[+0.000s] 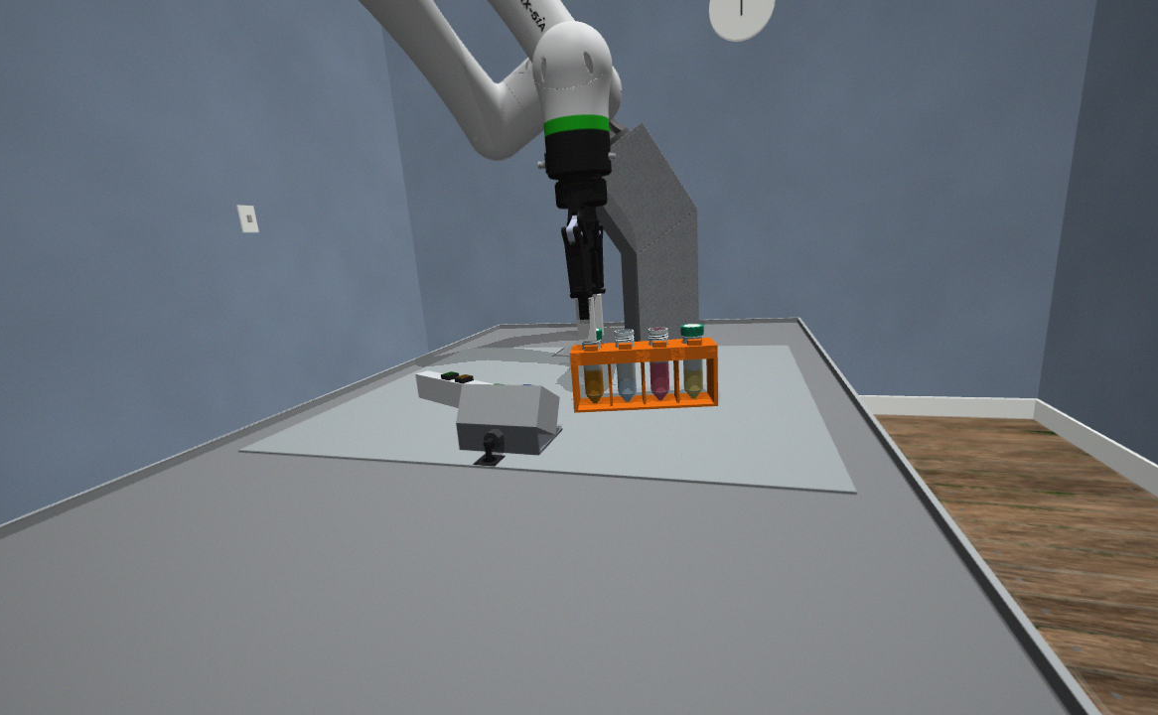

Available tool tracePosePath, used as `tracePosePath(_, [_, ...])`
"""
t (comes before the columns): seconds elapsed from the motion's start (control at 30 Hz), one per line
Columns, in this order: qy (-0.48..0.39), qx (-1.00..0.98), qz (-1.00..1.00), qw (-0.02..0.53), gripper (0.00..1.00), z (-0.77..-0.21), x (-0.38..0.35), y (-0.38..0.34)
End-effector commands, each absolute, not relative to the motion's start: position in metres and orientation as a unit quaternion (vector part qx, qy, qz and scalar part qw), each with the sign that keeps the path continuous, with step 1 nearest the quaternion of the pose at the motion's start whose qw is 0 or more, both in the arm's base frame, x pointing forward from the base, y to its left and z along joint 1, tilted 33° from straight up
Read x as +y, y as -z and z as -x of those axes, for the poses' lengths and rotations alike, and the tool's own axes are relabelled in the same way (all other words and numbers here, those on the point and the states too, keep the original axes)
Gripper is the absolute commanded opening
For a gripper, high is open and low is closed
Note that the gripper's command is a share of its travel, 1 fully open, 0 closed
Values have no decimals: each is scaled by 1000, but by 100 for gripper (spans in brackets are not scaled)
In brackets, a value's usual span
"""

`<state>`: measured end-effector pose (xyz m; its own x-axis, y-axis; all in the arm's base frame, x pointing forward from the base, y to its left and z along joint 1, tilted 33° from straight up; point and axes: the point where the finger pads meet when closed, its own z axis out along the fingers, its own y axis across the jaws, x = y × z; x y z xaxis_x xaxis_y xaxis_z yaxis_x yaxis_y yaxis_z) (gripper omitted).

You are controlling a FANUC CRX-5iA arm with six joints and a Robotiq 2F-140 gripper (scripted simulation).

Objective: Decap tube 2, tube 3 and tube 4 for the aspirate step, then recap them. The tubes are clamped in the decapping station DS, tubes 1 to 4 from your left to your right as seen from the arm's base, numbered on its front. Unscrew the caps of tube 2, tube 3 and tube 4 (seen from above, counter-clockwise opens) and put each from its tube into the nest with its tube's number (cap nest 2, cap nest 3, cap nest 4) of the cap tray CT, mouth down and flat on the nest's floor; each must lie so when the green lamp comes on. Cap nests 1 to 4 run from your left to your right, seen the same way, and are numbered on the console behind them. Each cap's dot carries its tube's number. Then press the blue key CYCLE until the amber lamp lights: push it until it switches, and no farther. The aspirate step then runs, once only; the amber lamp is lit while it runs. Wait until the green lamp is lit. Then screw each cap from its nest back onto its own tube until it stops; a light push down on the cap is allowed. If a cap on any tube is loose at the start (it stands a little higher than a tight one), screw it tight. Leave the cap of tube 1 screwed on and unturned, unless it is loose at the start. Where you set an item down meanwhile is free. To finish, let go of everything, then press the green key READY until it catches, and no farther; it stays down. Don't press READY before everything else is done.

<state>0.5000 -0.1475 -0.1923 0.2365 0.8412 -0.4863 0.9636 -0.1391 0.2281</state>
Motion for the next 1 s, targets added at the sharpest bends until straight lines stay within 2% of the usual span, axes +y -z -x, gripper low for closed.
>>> tracePosePath(0.0, [118,605,-744,256,0,-500,-148,192])
tracePosePath(0.33, [118,605,-744,256,0,-500,-148,192])
tracePosePath(0.67, [178,771,-572,219,0,-500,-148,192])
tracePosePath(0.93, [181,777,-562,217,0,-500,-148,192])
tracePosePath(0.97, [181,777,-562,217,35,-500,-148,192])
